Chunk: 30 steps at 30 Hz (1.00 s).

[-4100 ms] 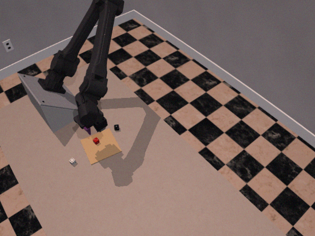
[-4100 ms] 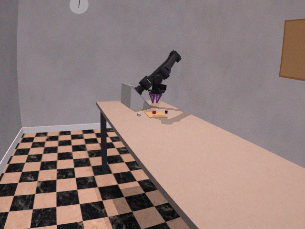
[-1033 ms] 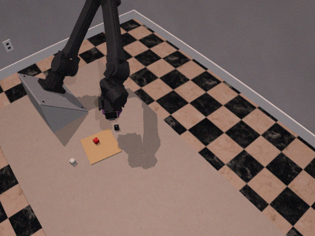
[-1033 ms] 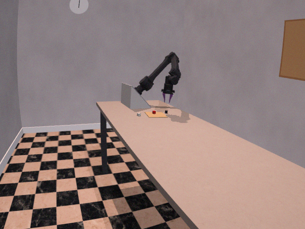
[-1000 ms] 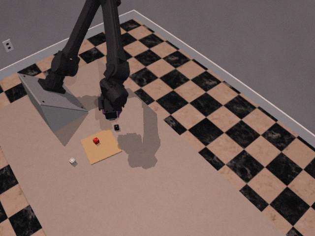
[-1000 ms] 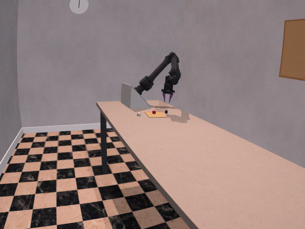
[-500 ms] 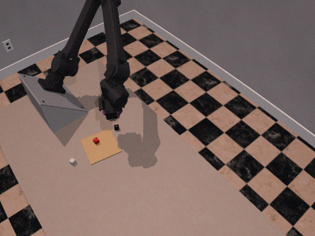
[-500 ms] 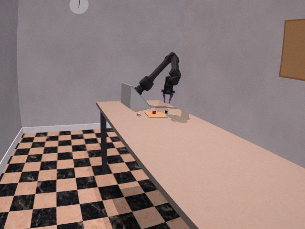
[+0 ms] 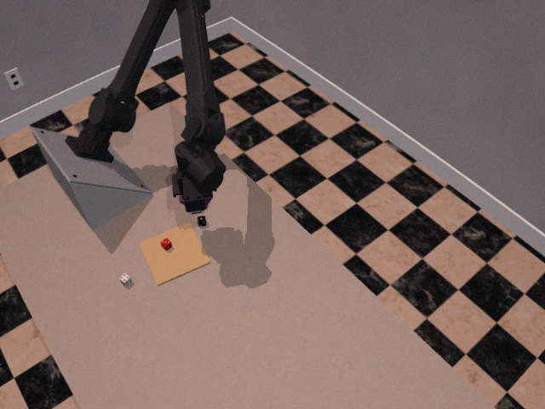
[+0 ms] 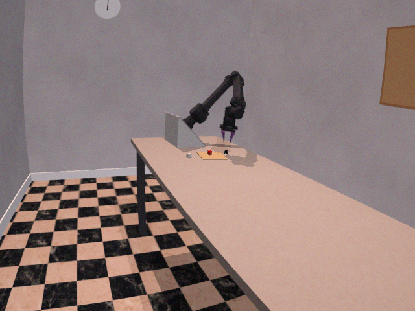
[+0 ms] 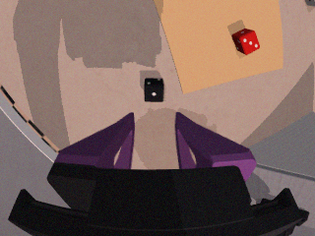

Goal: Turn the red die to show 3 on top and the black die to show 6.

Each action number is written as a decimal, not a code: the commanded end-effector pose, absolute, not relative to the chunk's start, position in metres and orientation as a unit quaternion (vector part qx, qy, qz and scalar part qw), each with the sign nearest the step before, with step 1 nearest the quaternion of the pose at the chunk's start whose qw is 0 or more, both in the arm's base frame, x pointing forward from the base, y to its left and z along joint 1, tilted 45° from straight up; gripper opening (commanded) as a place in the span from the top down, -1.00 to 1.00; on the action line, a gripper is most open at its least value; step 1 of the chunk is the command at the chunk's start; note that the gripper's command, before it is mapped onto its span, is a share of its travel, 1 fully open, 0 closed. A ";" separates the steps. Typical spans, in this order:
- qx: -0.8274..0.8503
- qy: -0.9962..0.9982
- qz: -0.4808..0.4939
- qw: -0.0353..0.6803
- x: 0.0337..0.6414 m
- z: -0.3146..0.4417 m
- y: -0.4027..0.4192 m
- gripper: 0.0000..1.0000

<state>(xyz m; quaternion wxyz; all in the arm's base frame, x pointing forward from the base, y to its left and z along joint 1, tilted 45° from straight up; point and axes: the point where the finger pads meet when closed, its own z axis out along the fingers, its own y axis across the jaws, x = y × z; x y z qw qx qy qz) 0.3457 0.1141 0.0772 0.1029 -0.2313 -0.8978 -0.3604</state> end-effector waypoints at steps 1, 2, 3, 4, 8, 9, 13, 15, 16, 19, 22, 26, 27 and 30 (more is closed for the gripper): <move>-0.238 -0.896 -0.359 0.104 0.349 0.070 0.119 0.31; -0.238 -0.896 -0.359 0.104 0.349 0.068 0.120 0.31; -0.238 -0.896 -0.359 0.104 0.348 0.067 0.121 0.31; -0.238 -0.896 -0.359 0.104 0.348 0.066 0.123 0.31; -0.238 -0.896 -0.359 0.104 0.348 0.064 0.125 0.31; -0.248 -0.894 -0.361 0.100 0.351 0.063 0.119 0.31; -0.239 -0.896 -0.359 0.104 0.348 0.058 0.130 0.31; -0.239 -0.896 -0.359 0.104 0.348 0.057 0.132 0.31; -0.239 -0.896 -0.359 0.104 0.348 0.056 0.133 0.31; -0.243 -0.895 -0.360 0.102 0.349 0.054 0.132 0.31; -0.239 -0.896 -0.359 0.104 0.348 0.052 0.137 0.31; -0.246 -0.894 -0.361 0.097 0.354 0.053 0.131 0.31; -0.246 -0.894 -0.361 0.099 0.353 0.052 0.132 0.31; -0.242 -0.895 -0.359 0.103 0.349 0.050 0.136 0.31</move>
